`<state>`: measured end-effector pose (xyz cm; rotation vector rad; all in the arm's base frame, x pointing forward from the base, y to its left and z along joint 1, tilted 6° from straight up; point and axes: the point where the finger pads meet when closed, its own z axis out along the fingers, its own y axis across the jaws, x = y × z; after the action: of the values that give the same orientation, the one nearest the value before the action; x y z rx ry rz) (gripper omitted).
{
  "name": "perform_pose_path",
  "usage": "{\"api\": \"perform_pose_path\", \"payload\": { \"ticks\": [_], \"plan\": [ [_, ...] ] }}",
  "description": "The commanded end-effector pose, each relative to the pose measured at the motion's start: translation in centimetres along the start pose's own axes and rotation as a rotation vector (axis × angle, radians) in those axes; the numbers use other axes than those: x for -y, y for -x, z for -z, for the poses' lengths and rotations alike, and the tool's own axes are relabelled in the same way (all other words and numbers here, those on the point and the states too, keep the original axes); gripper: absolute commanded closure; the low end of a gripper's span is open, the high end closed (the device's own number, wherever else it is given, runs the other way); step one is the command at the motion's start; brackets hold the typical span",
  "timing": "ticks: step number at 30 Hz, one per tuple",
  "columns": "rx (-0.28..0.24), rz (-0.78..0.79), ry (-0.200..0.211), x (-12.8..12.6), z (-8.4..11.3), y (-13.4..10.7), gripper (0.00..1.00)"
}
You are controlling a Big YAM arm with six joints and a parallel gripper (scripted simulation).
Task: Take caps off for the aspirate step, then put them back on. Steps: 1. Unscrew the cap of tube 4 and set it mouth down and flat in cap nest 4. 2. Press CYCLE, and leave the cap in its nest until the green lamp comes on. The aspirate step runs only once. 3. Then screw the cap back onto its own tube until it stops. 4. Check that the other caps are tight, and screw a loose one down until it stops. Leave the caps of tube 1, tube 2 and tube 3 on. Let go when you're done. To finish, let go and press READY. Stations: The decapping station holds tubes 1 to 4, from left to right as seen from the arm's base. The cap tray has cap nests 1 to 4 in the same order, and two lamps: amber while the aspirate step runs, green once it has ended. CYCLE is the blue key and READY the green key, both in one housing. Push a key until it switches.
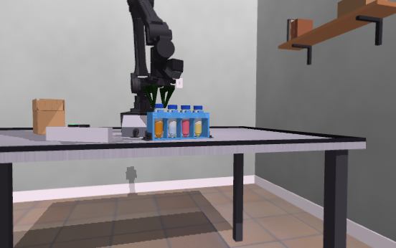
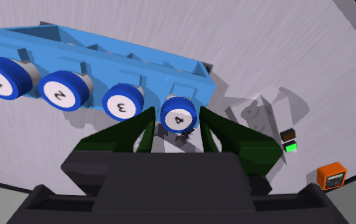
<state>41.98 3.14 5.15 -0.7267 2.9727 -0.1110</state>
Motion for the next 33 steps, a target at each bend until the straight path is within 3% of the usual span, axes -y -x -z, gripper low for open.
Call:
{"api": "perform_pose_path", "payload": {
  "ticks": [1,33],
  "plan": [
    [0.006,0.234,0.0,-0.08,-0.37,0.08,0.51],
    [0.002,1.342,0.003,0.57,-0.55,-0.26,0.51]
  ]
}}
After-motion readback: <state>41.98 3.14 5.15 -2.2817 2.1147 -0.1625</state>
